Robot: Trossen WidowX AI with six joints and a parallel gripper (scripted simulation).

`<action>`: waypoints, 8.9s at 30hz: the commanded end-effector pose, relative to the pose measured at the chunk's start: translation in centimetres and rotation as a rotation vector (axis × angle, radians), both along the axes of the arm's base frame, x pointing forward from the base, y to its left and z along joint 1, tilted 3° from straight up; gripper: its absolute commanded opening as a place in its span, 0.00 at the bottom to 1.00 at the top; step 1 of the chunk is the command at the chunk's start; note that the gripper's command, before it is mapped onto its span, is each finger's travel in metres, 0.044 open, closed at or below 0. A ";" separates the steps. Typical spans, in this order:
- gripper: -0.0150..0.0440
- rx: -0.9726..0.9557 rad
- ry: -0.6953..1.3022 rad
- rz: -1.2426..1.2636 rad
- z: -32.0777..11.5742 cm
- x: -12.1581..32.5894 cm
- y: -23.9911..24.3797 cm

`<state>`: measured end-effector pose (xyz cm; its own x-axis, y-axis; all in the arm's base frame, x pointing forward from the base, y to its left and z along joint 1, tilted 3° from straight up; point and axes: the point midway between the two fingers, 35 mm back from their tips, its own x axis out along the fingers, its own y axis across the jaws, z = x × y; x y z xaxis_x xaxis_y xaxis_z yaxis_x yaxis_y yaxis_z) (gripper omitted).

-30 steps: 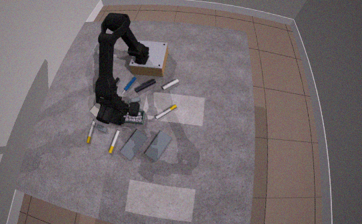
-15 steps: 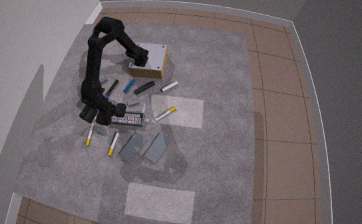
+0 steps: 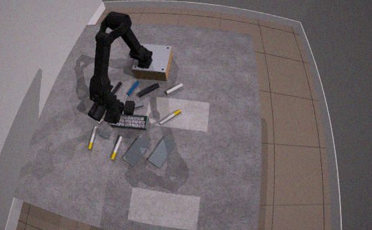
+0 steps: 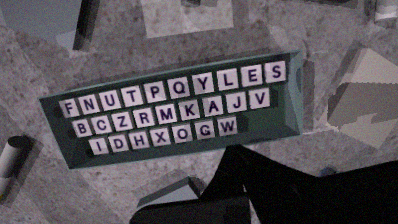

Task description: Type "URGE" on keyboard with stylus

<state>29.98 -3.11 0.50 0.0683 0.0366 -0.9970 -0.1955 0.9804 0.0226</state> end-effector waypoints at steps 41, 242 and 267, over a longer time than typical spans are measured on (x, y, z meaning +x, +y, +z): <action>0.30 0.017 -0.017 -0.007 5.8 -1.9 7.5; 0.51 0.052 0.383 -0.473 1.9 -8.1 -4.0; 0.51 0.006 -0.499 -0.489 1.0 -11.7 -2.9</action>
